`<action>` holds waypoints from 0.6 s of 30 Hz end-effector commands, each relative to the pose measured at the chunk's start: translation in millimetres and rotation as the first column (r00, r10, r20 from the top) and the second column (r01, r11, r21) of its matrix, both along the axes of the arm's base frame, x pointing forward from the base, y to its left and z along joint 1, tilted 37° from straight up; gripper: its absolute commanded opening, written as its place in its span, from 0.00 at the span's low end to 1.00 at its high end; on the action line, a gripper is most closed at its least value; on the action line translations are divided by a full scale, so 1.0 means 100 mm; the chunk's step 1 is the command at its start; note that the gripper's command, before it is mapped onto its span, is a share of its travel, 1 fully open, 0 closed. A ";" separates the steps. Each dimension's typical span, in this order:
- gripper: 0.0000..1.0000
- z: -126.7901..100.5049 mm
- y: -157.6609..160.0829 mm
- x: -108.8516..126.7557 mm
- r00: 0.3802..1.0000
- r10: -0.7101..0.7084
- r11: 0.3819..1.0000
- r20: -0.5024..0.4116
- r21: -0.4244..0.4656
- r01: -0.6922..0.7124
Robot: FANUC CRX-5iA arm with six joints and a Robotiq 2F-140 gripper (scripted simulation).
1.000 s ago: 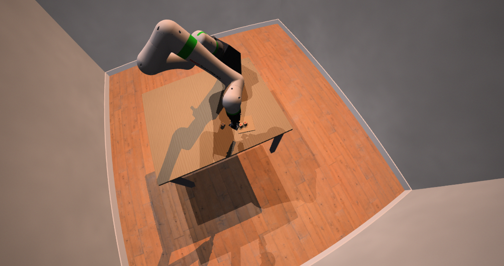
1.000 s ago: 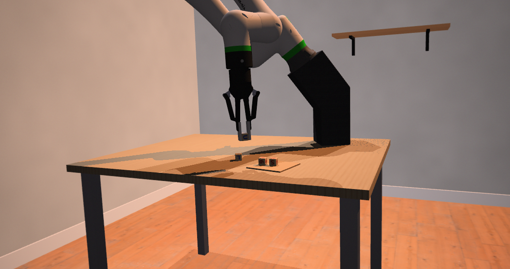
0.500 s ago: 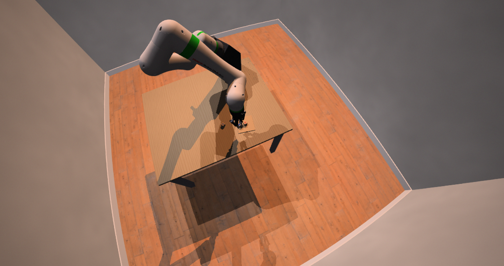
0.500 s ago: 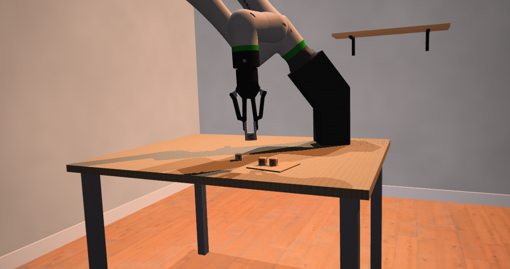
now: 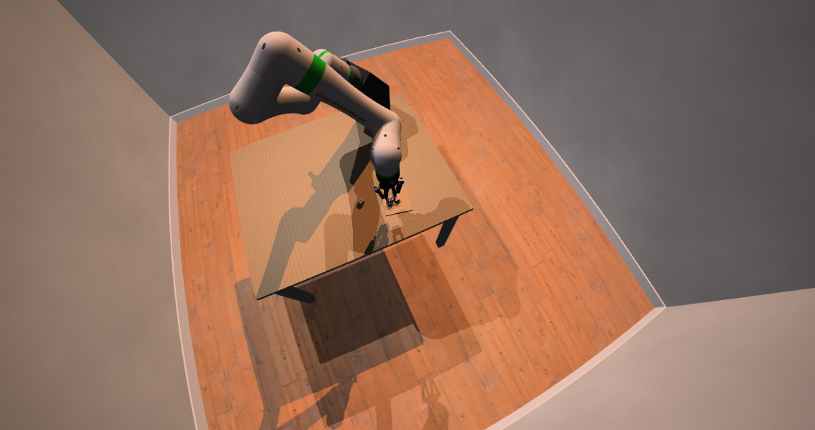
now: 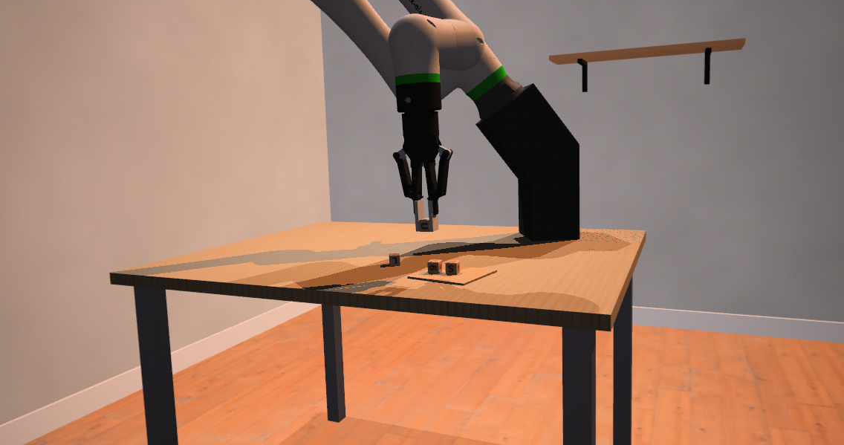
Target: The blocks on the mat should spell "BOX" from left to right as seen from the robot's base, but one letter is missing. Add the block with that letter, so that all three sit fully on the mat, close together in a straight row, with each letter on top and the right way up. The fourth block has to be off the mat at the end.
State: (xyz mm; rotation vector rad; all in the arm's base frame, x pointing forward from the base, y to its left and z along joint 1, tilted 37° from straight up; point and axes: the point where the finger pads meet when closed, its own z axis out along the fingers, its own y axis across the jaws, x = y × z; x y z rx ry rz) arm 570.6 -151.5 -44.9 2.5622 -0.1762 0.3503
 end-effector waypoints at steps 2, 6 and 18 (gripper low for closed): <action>0.13 -0.06 0.08 -0.02 0.987 -0.128 0.992 0.100 0.028 0.126; 0.13 -0.09 0.14 -0.03 0.966 -0.210 0.977 0.150 0.059 0.203; 0.13 -0.19 0.28 -0.07 0.855 -0.439 0.898 0.276 0.168 0.407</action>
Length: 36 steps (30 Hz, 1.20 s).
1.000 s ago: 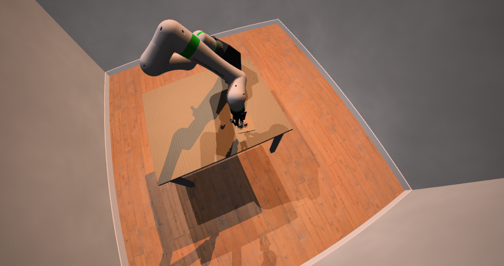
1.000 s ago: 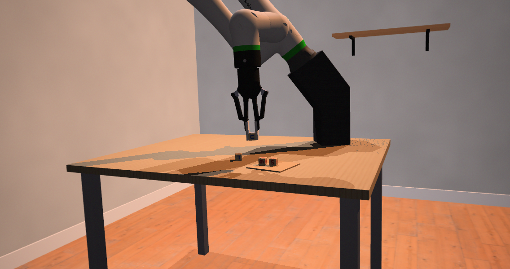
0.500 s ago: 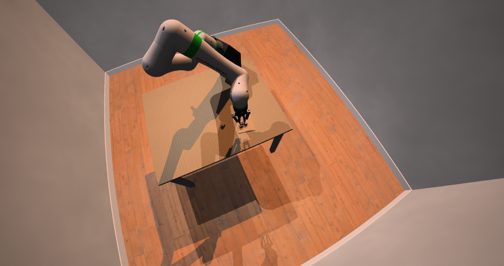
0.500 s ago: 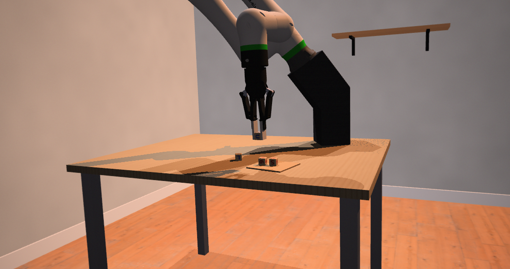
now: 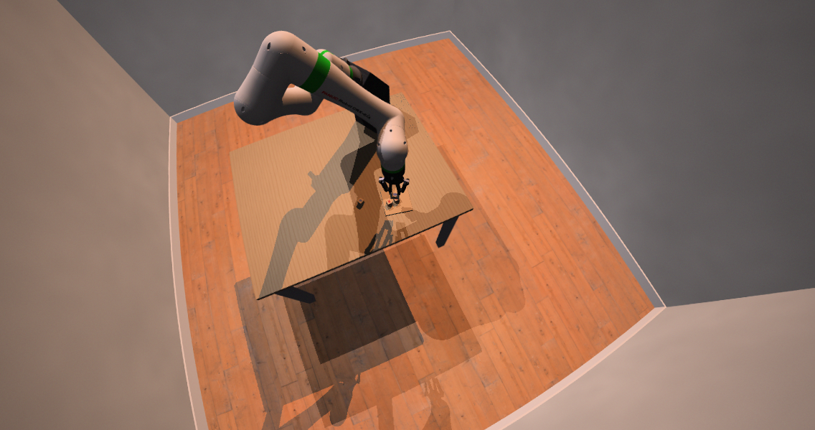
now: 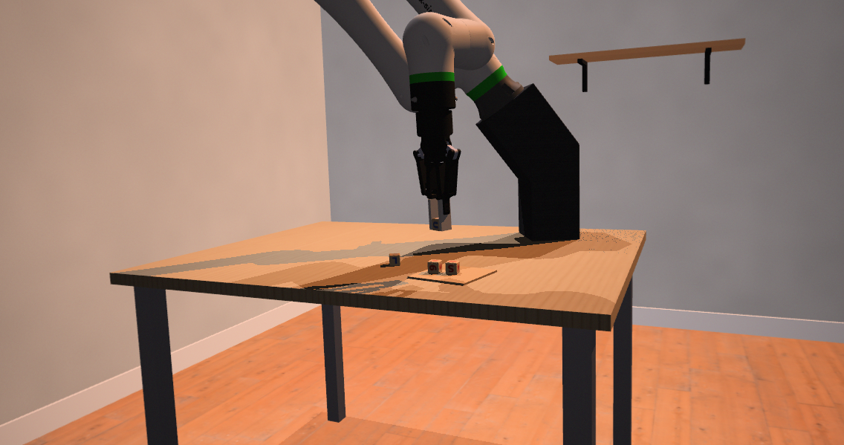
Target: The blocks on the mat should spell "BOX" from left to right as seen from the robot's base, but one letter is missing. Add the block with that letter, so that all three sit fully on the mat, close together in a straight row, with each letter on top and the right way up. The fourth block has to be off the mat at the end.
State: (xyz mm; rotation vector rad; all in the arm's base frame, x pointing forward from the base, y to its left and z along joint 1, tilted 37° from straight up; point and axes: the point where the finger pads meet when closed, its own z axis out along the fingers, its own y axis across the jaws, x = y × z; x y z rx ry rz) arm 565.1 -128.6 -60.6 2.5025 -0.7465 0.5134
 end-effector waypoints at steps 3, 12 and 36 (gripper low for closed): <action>0.13 -0.06 0.09 -0.03 0.982 -0.147 0.989 0.114 0.036 0.144; 0.13 -0.14 0.20 -0.06 0.922 -0.320 0.947 0.217 0.109 0.303; 0.13 -0.32 0.47 -0.16 0.583 -0.710 0.704 0.395 0.363 0.610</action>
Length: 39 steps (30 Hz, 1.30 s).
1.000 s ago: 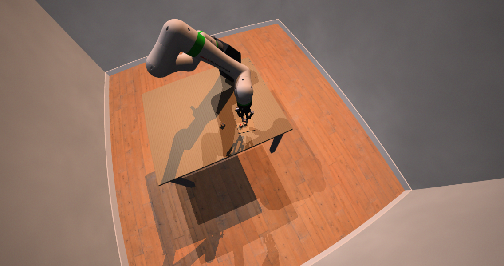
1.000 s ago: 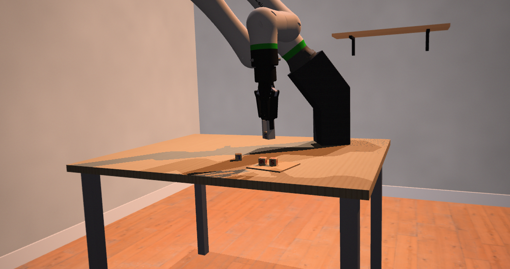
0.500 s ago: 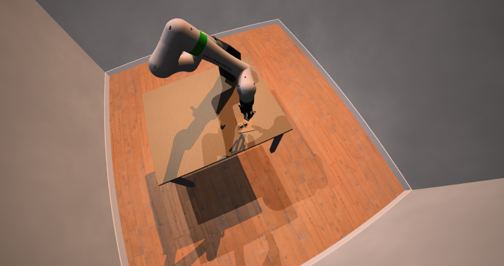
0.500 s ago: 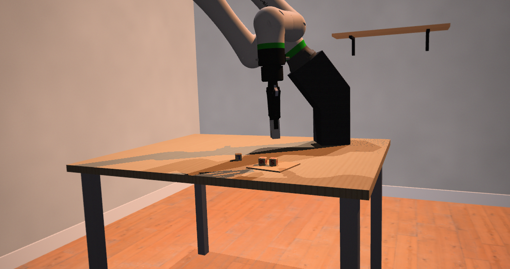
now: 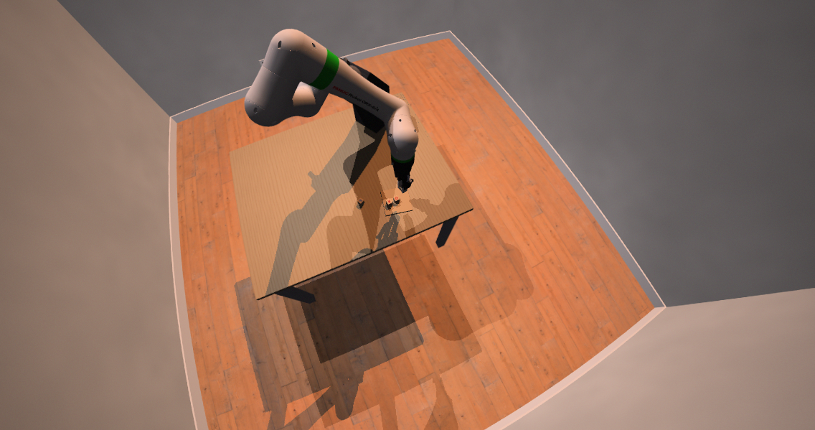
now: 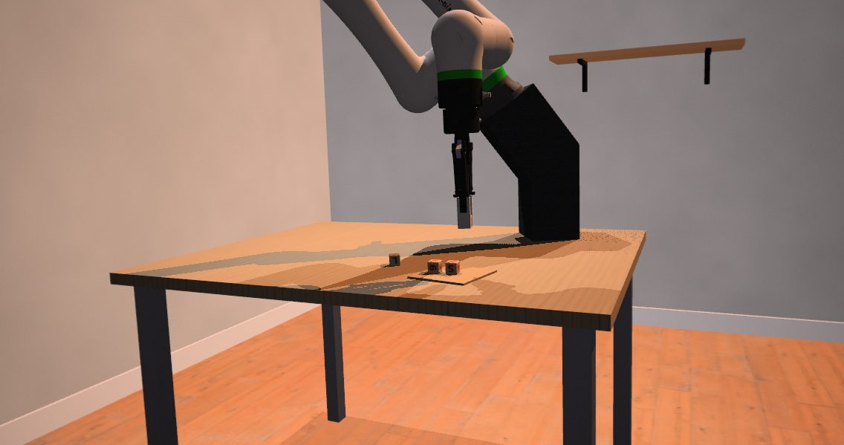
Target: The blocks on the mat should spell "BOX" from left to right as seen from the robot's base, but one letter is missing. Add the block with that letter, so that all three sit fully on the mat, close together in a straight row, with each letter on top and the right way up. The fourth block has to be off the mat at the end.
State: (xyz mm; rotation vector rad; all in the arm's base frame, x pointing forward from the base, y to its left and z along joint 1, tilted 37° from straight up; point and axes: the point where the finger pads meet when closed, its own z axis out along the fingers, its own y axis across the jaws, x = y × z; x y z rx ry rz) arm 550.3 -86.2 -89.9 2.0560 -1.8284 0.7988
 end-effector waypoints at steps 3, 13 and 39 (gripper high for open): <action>0.13 -0.04 0.06 -0.02 0.992 -0.097 0.995 0.085 0.022 0.096; 0.13 -0.05 0.07 -0.03 0.989 -0.113 0.993 0.096 0.027 0.111; 0.13 -0.37 -0.15 0.07 0.989 -0.114 0.993 0.095 0.028 0.112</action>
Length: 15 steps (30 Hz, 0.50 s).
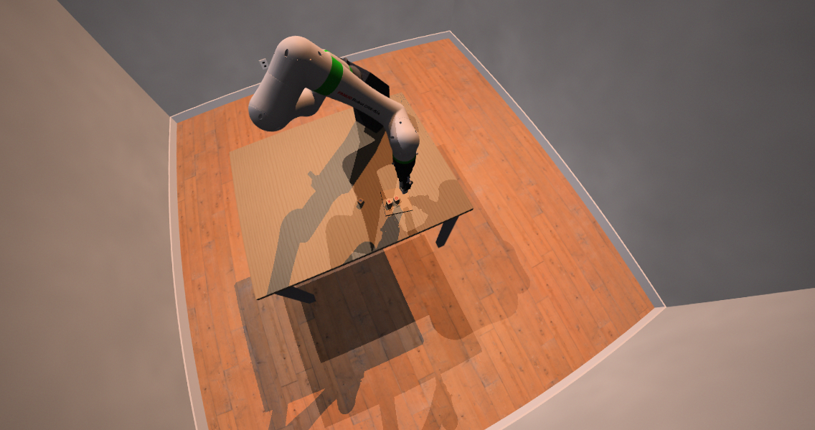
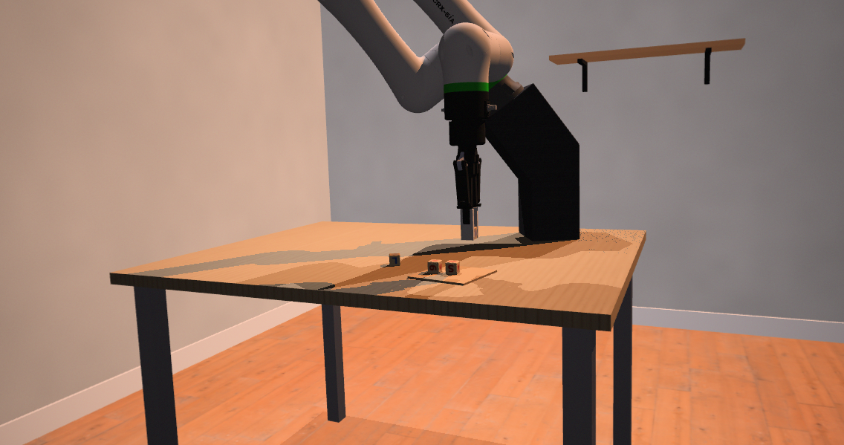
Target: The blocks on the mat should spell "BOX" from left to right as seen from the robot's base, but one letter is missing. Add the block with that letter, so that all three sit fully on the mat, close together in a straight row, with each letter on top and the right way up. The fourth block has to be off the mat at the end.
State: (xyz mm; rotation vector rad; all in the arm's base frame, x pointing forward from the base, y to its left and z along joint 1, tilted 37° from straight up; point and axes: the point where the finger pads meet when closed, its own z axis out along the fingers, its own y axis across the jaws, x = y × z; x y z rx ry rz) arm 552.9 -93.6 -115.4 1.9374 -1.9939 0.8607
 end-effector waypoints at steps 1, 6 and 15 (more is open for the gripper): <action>0.13 -0.11 -0.08 0.04 1.000 0.001 1.000 0.003 0.000 -0.001; 0.13 -0.27 -0.18 0.09 1.000 0.001 1.000 0.003 0.000 -0.001; 0.13 -0.53 -0.36 0.16 1.000 0.001 1.000 0.003 0.000 -0.001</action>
